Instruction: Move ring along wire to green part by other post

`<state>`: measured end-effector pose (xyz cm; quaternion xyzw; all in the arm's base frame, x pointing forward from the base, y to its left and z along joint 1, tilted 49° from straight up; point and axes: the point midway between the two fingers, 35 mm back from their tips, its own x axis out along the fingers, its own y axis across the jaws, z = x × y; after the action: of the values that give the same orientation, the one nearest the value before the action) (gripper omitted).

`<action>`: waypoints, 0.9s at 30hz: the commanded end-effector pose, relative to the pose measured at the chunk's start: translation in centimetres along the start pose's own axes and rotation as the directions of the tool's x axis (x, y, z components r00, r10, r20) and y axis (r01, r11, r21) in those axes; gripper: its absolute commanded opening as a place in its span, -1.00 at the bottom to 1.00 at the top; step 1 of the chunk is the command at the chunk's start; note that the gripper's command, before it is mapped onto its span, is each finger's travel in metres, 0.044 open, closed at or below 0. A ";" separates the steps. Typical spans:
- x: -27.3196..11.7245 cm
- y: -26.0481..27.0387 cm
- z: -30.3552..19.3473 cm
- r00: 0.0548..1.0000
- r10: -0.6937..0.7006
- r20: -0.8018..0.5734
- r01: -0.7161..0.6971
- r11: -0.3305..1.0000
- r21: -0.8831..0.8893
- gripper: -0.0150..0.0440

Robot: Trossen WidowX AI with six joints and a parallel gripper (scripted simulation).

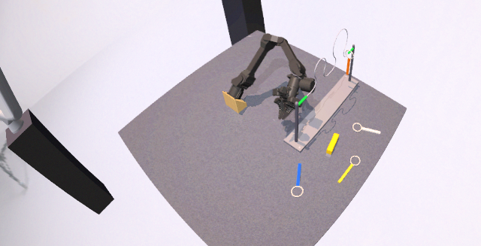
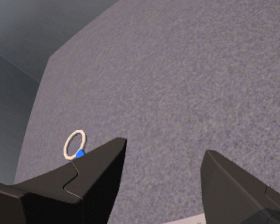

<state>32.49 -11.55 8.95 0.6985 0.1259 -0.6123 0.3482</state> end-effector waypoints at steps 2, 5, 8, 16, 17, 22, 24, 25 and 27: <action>-1.9 1.3 -4.5 0.987 0.156 -0.048 -0.163 0.963 -0.213 0.05; -3.5 1.7 -7.5 0.963 0.251 -0.094 -0.268 0.905 -0.330 0.05; -5.5 1.9 -10.5 0.929 0.339 -0.149 -0.370 0.826 -0.425 0.05; -12.4 0.7 -18.4 0.784 0.533 -0.319 -0.607 0.545 -0.579 0.05; -13.5 0.3 -19.3 0.760 0.552 -0.342 -0.631 0.506 -0.588 0.05; -19.0 -2.1 -23.4 0.637 0.629 -0.445 -0.733 0.315 -0.604 0.05; -21.3 -3.2 -24.7 0.586 0.651 -0.482 -0.763 0.244 -0.598 0.05; -22.5 -3.9 -25.2 0.560 0.661 -0.499 -0.777 0.210 -0.594 0.05; -24.9 -5.2 -26.2 0.510 0.678 -0.530 -0.800 0.146 -0.582 0.05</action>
<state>44.69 12.43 28.40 0.4971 0.0633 -0.2191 0.8372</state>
